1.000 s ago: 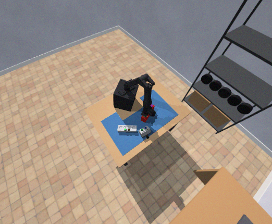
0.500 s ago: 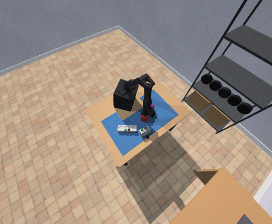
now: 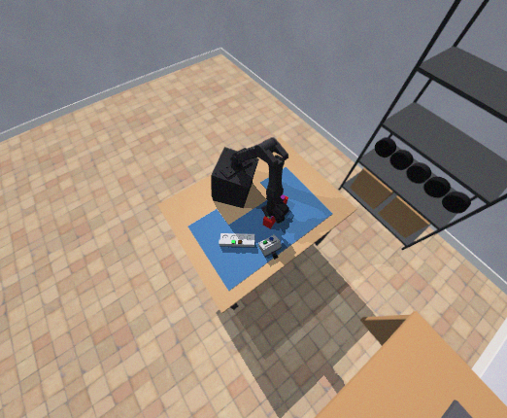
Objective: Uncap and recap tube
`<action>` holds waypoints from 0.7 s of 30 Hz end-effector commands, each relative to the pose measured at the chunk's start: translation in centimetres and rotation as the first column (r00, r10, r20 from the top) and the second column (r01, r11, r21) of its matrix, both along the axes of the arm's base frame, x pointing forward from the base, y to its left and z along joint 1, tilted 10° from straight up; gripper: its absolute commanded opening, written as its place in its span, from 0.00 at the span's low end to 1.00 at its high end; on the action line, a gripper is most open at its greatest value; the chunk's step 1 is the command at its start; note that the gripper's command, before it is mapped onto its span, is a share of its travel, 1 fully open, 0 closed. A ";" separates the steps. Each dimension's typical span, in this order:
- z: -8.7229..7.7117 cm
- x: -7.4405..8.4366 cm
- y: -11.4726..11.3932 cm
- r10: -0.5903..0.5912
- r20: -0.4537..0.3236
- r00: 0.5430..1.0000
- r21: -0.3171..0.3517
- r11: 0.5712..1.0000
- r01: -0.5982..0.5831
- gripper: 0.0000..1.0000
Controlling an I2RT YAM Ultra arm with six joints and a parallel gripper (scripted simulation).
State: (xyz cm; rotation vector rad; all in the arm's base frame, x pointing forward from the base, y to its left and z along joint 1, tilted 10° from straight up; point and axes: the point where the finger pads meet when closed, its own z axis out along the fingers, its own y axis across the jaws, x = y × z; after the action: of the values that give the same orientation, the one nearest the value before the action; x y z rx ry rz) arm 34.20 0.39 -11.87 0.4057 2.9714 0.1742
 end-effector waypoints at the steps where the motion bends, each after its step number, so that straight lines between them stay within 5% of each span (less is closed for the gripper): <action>1: 0.2 0.3 0.0 -0.153 -0.006 0.988 0.022 0.988 0.154 0.00; 9: 0.2 0.3 0.0 -0.154 -0.006 0.988 0.022 0.988 0.154 0.00; 10: 0.2 0.3 0.0 -0.154 -0.006 0.988 0.022 0.988 0.154 0.49; 21: 0.2 0.3 0.0 -0.115 -0.001 0.993 0.016 0.993 0.115 0.49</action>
State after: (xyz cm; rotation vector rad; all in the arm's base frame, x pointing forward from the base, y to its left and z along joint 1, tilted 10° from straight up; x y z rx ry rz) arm 34.19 0.39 -11.96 0.6280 2.9412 0.1893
